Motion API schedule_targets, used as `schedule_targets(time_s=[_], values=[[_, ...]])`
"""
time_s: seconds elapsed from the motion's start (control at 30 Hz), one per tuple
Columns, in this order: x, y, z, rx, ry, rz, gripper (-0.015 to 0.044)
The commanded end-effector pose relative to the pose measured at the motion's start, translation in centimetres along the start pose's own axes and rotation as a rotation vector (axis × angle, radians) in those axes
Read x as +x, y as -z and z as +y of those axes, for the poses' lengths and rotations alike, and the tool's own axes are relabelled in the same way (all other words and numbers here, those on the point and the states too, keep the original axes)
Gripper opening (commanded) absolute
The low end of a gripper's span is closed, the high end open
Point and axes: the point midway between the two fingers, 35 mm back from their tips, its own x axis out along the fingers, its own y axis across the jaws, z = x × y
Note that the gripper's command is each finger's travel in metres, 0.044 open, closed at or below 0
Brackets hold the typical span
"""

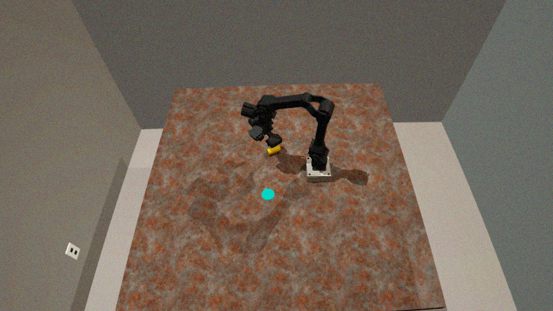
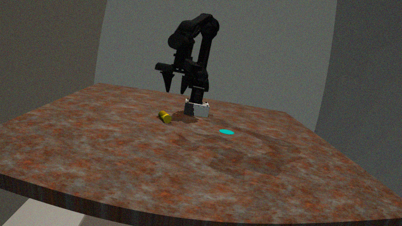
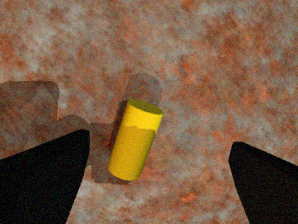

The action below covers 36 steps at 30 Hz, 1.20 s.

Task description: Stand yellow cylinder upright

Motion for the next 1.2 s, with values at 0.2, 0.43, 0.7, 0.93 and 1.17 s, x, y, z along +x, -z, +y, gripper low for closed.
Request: schedule_targets(time_s=[0.2,0.43,0.7,0.93,1.17], values=[[-0.5,2.5,-0.6,0.229,-0.082,0.038,0.0309],[4.5,2.4,-0.7,0.229,-0.082,0.038,0.0309],[10.5,2.8,0.4,0.229,-0.083,0.038,0.0309],[10.5,2.8,0.4,0.229,-0.083,0.038,0.0178],[10.5,2.8,0.4,0.229,-0.083,0.038,0.0105]])
